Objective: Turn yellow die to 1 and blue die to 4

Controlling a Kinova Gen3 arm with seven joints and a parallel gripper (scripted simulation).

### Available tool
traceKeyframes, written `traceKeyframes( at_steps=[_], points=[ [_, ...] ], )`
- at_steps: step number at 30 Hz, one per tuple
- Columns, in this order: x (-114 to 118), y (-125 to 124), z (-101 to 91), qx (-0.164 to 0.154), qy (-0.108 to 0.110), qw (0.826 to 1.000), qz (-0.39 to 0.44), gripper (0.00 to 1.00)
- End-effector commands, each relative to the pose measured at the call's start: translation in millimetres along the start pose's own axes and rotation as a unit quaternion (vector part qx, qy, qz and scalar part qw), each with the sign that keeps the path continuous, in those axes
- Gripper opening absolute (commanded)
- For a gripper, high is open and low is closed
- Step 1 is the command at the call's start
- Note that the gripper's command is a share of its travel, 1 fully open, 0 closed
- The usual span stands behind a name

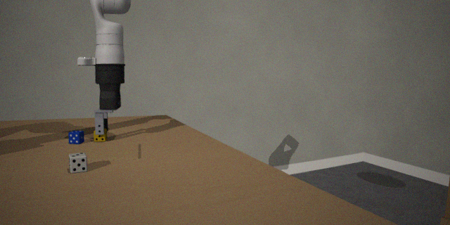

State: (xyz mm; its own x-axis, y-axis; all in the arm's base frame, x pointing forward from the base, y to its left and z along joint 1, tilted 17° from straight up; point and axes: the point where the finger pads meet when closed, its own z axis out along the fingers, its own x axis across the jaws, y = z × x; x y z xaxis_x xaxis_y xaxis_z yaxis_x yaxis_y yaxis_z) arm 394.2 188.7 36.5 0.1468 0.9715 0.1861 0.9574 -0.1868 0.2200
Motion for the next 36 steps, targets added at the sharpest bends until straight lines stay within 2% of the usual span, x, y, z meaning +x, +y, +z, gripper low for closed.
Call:
traceKeyframes(
  at_steps=[1, 11, 36],
  points=[
    [2.4, -3.7, 4.6, 0.003, 0.001, 1.000, -0.003, 0.87],
    [2.4, -3.8, 19.2, 0.003, 0.001, 1.000, -0.003, 0.87],
    [2.4, -3.8, 19.8, 0.003, 0.001, 1.000, -0.003, 0.87]
  ],
)
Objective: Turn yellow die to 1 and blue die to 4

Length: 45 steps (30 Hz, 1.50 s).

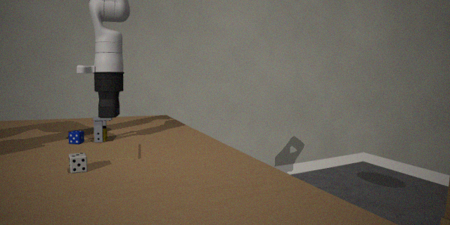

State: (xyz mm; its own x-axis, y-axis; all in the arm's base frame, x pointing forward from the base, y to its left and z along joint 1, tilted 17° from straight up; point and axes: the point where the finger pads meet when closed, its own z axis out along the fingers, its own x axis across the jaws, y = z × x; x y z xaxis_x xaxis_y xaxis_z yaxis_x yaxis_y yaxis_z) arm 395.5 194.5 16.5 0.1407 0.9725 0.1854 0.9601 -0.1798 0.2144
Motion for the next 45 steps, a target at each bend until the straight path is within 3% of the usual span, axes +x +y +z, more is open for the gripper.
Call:
traceKeyframes(
  at_steps=[1, 15, 16, 45],
  points=[
    [0.3, 0.5, -0.5, -0.001, 0.000, 1.000, 0.000, 0.87],
    [0.3, 0.5, -0.5, -0.001, 0.000, 1.000, 0.000, 0.87],
    [0.3, 0.5, -0.5, -0.001, 0.000, 1.000, 0.000, 0.57],
    [0.3, 0.5, -0.5, -0.001, 0.000, 1.000, 0.000, 0.57]
  ],
)
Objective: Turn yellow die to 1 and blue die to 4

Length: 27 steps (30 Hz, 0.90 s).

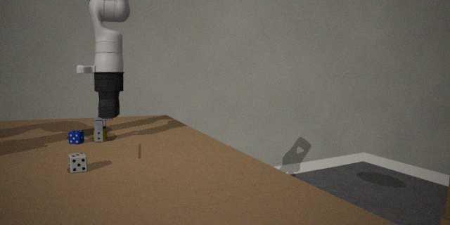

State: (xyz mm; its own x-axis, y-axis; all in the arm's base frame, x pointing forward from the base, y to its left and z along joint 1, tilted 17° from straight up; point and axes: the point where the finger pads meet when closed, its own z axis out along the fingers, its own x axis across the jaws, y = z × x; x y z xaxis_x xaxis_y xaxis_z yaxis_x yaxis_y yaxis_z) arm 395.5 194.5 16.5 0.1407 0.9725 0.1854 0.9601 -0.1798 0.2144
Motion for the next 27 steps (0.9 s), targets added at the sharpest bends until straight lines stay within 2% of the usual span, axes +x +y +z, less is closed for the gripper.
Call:
traceKeyframes(
  at_steps=[1, 13, 19, 21, 27],
  points=[
    [0.3, 0.5, -0.5, -0.001, 0.000, 1.000, 0.000, 0.57],
    [0.3, 0.5, -6.2, -0.001, 0.000, 1.000, 0.000, 0.57],
    [0.3, 0.5, -21.5, -0.001, 0.000, 1.000, 0.000, 0.57],
    [0.3, 0.5, -21.5, -0.001, 0.000, 1.000, 0.000, 0.57],
    [0.3, 0.4, -45.3, -0.001, 0.000, 1.000, 0.000, 0.57]
  ],
)
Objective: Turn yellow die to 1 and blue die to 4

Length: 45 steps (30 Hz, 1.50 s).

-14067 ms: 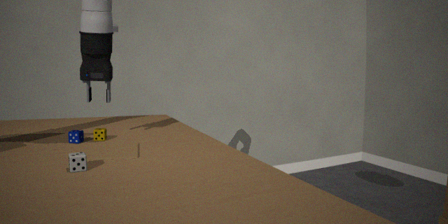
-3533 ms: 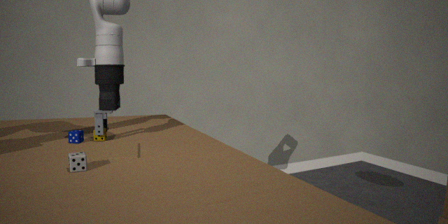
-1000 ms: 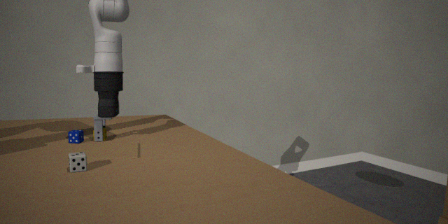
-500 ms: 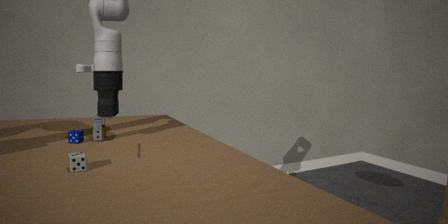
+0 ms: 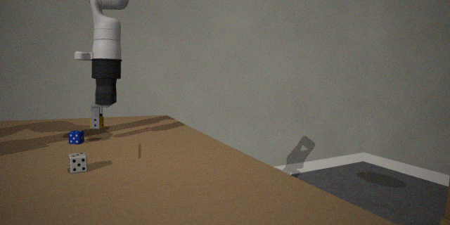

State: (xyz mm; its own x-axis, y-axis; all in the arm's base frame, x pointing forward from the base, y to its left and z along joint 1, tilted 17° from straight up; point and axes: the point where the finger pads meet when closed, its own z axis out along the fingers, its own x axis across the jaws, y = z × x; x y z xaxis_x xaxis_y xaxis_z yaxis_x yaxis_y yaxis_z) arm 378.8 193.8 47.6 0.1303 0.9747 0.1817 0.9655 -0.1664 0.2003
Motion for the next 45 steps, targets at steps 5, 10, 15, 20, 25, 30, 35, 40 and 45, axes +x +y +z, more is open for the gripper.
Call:
traceKeyframes(
  at_steps=[5, 10, 15, 20, 25, 30, 35, 40, 45],
  points=[
    [-2.7, 9.0, -33.3, -0.009, 0.001, 1.000, 0.006, 0.57],
    [-2.7, 8.8, -48.5, -0.009, 0.001, 1.000, 0.006, 0.57],
    [-2.7, 8.6, -59.5, -0.009, 0.001, 1.000, 0.006, 0.57],
    [-2.8, 8.4, -65.9, -0.009, 0.001, 1.000, 0.006, 0.57],
    [-2.8, 8.4, -66.6, -0.009, 0.001, 1.000, 0.006, 0.57],
    [-2.8, 8.4, -66.6, -0.009, 0.001, 1.000, 0.006, 0.57],
    [-4.2, 8.6, -66.6, -0.009, 0.001, 1.000, 0.004, 0.57],
    [-23.2, 11.0, -66.1, -0.009, 0.000, 1.000, -0.014, 0.57],
    [-45.7, 12.6, -65.9, -0.008, -0.001, 0.999, -0.036, 0.57]
  ],
)
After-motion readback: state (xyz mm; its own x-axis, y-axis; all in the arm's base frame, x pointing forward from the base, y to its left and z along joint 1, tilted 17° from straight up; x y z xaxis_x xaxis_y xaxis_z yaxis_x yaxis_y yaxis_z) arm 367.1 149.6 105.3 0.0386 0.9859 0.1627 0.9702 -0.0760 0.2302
